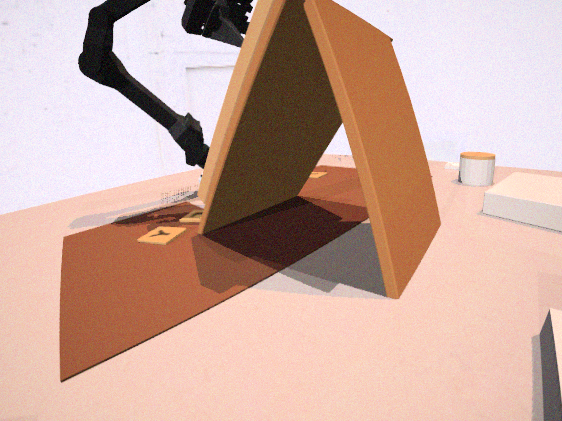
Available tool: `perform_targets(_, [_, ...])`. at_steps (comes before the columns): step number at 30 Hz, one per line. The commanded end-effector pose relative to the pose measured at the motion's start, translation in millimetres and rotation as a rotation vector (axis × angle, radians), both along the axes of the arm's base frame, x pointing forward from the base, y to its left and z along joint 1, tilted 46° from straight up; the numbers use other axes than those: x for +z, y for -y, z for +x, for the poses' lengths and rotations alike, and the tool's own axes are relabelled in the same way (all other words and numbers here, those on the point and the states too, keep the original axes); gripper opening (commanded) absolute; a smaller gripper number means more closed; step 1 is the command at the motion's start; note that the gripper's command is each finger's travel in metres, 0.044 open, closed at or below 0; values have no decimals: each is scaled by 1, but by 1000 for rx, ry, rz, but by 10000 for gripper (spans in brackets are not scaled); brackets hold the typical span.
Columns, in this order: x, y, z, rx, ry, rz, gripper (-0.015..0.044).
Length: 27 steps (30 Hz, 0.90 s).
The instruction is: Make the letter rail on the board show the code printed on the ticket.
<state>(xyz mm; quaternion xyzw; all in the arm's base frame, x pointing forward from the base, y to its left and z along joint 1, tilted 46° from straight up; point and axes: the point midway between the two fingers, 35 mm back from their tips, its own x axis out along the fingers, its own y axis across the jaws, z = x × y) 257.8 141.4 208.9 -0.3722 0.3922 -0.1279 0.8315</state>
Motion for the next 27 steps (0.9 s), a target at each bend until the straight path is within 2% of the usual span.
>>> perform_targets(1, [14,2,-21,92,87,1,394])
perform_targets(3, [19,2,-27,113,122,19,440])
perform_targets(27, [21,3,-29,121,134,25,440])
